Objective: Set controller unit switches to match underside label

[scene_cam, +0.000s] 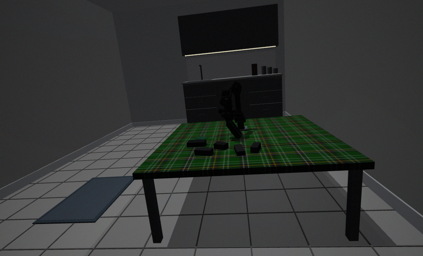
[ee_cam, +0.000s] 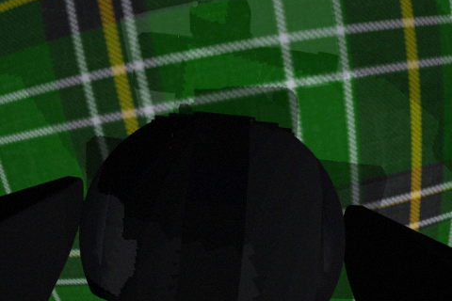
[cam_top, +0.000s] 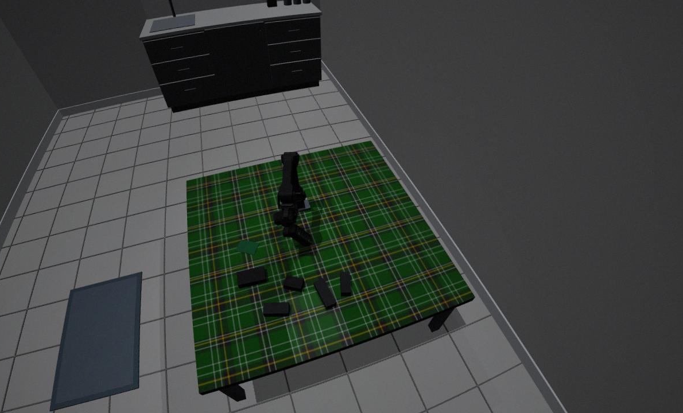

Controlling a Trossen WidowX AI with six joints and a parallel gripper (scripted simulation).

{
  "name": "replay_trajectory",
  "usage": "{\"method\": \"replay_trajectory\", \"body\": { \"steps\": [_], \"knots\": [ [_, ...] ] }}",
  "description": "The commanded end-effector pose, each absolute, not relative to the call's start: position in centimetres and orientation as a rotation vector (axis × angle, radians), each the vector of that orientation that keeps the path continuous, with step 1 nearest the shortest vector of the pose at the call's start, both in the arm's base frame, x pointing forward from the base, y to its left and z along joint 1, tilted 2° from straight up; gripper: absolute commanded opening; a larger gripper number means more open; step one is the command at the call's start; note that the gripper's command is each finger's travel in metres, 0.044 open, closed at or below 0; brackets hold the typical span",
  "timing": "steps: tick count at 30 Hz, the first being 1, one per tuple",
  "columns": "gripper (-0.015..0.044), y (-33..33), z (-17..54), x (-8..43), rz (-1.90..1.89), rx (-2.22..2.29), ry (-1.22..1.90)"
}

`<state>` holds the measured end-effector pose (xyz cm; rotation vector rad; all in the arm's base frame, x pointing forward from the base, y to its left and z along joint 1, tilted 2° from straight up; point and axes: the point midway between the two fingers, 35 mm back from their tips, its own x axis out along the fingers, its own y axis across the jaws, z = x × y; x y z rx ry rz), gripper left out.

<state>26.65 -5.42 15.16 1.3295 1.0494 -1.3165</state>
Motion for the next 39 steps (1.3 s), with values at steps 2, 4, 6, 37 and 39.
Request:
{"method": "replay_trajectory", "body": {
  "steps": [2,4,6,37,39],
  "knots": [
    [0.0338,-5.5,14.6,26.4,-1.313,1.320,1.072],
    [0.0338,-5.6,14.5,26.4,-1.313,1.320,1.072],
    [0.0338,-5.8,14.4,26.4,-1.313,1.320,1.071],
    [0.0338,-7.8,13.1,26.1,-1.314,1.318,1.070],
    [0.0338,-7.9,13.0,26.1,-1.314,1.318,1.070]
  ]
}}
